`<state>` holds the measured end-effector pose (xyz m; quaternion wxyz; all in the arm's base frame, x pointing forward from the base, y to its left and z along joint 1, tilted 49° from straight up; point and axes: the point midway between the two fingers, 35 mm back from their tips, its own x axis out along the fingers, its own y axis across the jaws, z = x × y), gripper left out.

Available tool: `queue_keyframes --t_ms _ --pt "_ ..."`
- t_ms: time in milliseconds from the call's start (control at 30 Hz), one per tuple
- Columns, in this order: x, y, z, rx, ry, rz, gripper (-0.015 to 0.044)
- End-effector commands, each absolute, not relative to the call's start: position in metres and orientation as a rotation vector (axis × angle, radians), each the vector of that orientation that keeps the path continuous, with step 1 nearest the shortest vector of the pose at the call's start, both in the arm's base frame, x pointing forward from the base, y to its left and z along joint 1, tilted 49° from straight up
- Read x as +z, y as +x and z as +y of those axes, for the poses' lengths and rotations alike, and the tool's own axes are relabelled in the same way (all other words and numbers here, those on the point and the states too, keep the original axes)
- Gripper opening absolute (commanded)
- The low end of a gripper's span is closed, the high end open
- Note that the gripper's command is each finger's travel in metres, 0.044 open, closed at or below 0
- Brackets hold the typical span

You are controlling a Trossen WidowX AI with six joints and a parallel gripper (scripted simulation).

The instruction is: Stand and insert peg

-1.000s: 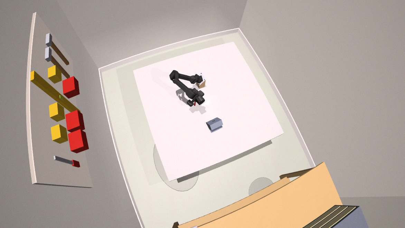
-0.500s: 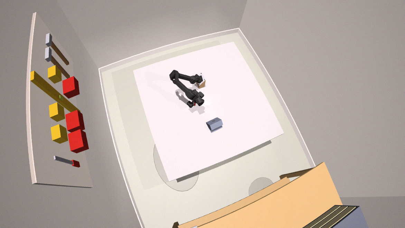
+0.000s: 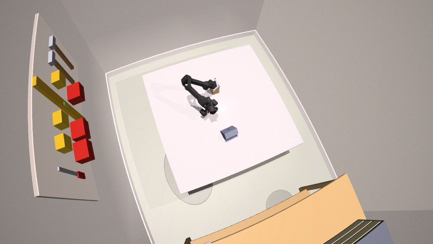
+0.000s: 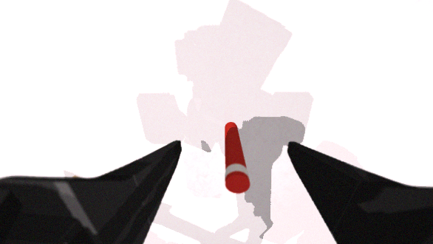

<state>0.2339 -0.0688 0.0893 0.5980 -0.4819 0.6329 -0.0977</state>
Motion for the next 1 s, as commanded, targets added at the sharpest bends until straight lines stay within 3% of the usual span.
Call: queue_keyframes --t_ms 0,500,733,967 --pt "0.087 0.233 -0.072 -0.227 -1.127 1.471 0.0440" --pt "0.089 0.234 -0.070 -0.227 -1.118 1.469 0.0046" --pt "0.089 0.234 -0.069 -0.227 -1.118 1.469 0.0000" --pt "0.098 0.233 -0.055 -0.219 -1.114 1.470 0.0000"
